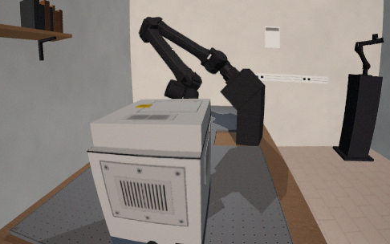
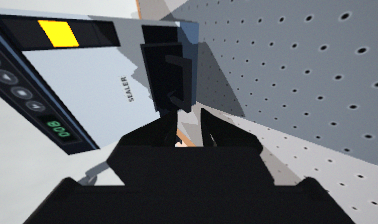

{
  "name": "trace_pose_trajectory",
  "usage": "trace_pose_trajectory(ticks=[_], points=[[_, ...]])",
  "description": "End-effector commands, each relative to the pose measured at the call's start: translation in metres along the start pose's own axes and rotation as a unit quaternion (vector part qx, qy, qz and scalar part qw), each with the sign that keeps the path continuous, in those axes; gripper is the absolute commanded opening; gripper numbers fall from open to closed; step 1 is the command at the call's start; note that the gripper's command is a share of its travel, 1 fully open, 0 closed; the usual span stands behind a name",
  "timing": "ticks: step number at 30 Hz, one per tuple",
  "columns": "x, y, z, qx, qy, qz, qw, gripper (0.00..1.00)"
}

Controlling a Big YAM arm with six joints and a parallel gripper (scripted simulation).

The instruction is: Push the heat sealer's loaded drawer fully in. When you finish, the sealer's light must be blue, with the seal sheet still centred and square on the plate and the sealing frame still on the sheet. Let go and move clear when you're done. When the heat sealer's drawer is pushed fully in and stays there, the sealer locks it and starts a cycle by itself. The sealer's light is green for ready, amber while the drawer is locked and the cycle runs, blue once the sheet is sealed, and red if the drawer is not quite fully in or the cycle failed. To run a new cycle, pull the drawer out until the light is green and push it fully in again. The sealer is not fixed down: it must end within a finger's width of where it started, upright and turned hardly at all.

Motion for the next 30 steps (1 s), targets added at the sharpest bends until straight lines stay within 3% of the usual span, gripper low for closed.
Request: trace_pose_trajectory(ticks=[1,8,18,30], points=[[0.008,-0.01,-0.004,-0.003,-0.002,-0.006,1.0,0.3],[0.007,-0.012,-0.011,-0.012,0.002,-0.007,1.0,0.3],[0.004,-0.011,-0.005,-0.006,-0.001,-0.004,1.0,0.3],[0.009,-0.054,-0.002,-0.003,0.0,-0.007,1.0,0.3]])
Point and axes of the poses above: the point where the finger pads meet when closed, its own y axis out along the fingers, its own x axis across the jaws, z = x × y, the point moved 3 cm from there along -y, back along the fingers, and after that the axes turned 13 degrees about -y, right-handed, at the moved point
